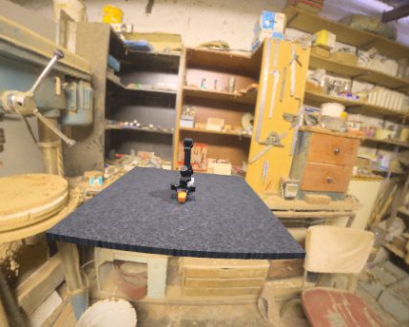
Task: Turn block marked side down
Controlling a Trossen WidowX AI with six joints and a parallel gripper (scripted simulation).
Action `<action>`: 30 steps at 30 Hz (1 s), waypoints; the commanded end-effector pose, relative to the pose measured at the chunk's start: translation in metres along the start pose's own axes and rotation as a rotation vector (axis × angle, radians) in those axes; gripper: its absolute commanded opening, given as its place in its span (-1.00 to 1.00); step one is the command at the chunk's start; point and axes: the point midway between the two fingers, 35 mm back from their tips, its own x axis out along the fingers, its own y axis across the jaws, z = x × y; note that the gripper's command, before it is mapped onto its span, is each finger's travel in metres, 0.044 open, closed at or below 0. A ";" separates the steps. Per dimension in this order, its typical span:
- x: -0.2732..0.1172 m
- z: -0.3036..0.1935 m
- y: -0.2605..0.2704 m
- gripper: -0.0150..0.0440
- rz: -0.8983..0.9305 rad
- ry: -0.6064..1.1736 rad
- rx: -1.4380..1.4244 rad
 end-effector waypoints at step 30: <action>-0.001 0.002 0.000 1.00 0.003 -0.019 -0.003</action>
